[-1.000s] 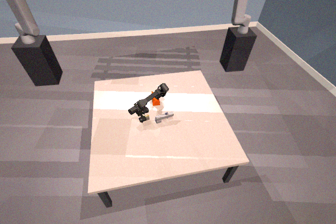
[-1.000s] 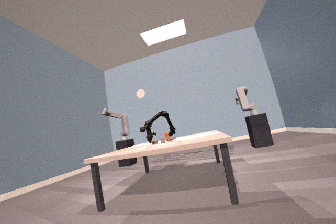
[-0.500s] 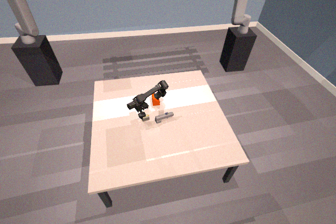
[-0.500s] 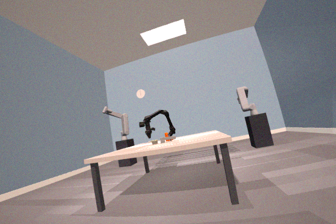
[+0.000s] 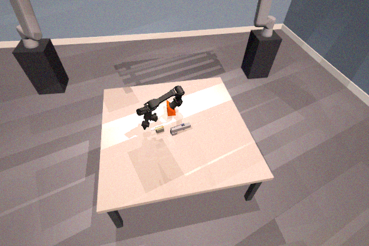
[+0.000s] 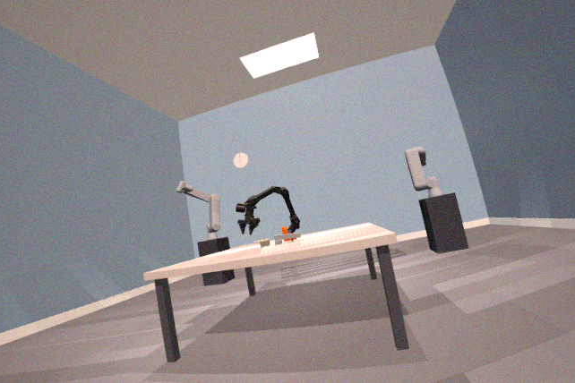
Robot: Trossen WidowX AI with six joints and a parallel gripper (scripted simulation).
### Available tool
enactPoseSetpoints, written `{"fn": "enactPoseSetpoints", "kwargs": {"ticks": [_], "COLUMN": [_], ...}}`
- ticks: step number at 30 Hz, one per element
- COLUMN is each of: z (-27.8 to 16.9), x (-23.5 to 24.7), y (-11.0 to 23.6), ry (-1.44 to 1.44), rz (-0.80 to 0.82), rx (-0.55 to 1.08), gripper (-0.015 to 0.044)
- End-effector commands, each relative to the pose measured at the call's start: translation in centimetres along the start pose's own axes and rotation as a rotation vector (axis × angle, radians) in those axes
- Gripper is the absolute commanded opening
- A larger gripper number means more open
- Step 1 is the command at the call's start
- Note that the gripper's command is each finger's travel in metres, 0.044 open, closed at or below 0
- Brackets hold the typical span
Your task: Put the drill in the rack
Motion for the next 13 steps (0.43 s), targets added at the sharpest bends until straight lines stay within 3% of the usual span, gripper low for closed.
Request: {"fn": "enactPoseSetpoints", "kwargs": {"ticks": [1, 13], "z": [-4.8, -8.8], "x": [0.3, 0.8], "y": [1.7, 4.7], "ry": [-0.619, -1.207], "rz": [-0.297, -0.731], "rx": [0.215, 0.245], "gripper": [0.0440, 0.0440]}}
Point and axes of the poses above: the point midway between the two fingers, 35 mm back from their tips, its own y axis back along the fingers, its own x axis across the jaws, z = x × y, the point moved 9 cm from there along y, back along the fingers, and after that the axes turned 3 degrees about -y, right-handed, at the moved point
